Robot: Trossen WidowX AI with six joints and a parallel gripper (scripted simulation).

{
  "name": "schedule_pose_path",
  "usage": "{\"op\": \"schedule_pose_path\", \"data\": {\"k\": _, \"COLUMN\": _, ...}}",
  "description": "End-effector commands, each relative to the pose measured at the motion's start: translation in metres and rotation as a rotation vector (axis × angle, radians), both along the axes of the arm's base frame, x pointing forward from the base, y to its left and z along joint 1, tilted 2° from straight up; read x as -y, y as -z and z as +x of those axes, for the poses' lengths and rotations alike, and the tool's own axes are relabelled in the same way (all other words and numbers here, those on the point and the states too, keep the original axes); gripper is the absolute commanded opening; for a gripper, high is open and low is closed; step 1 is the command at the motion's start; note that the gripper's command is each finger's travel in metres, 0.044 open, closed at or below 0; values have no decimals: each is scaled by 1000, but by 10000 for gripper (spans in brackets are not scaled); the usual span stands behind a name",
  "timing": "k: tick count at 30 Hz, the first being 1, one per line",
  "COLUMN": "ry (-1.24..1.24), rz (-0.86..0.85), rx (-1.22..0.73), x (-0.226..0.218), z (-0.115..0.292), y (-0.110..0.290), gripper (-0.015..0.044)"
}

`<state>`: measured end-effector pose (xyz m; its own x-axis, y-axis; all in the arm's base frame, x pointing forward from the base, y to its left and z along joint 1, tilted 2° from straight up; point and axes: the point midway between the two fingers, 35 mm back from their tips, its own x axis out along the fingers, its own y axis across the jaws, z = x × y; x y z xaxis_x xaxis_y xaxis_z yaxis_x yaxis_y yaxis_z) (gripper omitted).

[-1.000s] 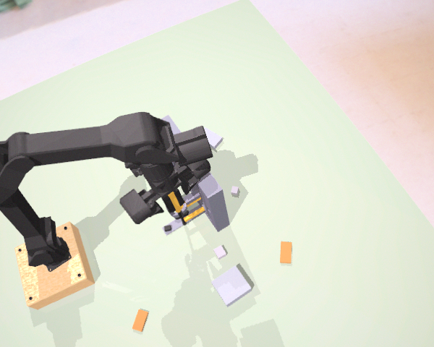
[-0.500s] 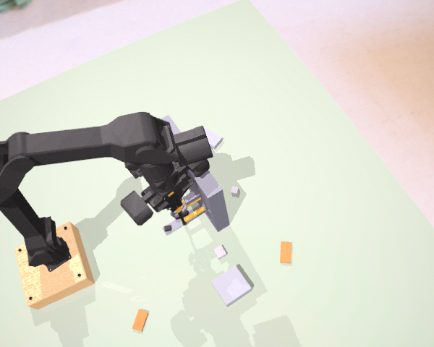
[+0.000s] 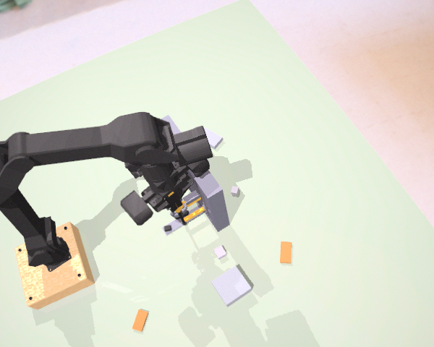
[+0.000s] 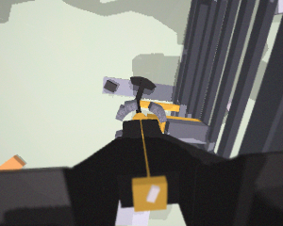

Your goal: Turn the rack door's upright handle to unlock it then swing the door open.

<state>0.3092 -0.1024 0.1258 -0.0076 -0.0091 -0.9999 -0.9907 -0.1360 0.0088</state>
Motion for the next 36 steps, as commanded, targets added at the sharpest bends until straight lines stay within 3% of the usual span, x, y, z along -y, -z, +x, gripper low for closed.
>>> {"op": "schedule_pose_path", "data": {"k": 1, "ry": 47, "rz": 2, "rx": 0, "x": -1, "z": -2, "y": 0, "gripper": 23}}
{"op": "schedule_pose_path", "data": {"k": 36, "ry": 727, "rz": -2, "rx": 1, "x": -33, "z": -49, "y": 0, "gripper": 23}}
